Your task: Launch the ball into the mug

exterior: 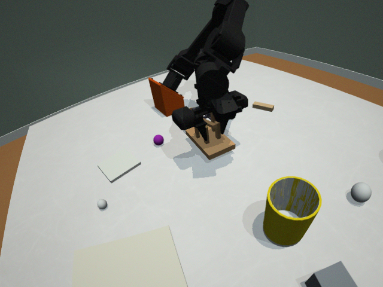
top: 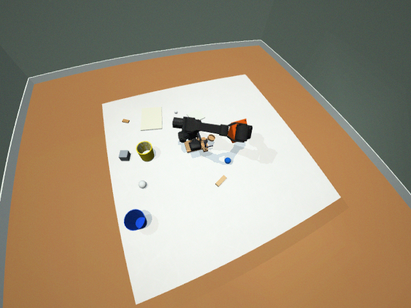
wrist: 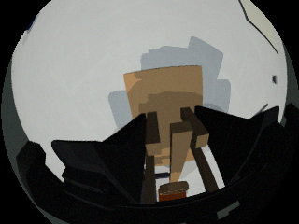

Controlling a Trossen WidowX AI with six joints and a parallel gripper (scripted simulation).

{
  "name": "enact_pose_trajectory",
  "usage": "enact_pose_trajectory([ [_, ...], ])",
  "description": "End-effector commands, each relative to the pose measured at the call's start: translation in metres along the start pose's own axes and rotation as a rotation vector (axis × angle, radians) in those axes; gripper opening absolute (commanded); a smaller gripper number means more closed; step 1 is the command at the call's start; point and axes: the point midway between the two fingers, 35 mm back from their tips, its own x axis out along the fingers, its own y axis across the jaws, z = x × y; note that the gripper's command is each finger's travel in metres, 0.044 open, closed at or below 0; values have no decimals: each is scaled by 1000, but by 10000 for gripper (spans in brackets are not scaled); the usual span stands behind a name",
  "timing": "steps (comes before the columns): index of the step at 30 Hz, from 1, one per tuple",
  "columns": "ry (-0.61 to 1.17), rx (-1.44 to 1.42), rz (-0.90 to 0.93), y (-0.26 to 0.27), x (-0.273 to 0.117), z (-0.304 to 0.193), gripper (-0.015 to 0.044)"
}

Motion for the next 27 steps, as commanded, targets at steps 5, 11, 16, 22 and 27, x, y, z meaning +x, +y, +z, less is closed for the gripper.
enact_pose_trajectory([
  [5, -5, 7, 4, 0, 12, 0, 0],
  [11, 0, 0, 1, 0, 13, -1, 0],
  [16, 0, 0, 1, 0, 13, -1, 53],
  [22, 0, 0, 1, 0, 13, -1, 210],
  [27, 0, 0, 1, 0, 13, -1, 341],
])
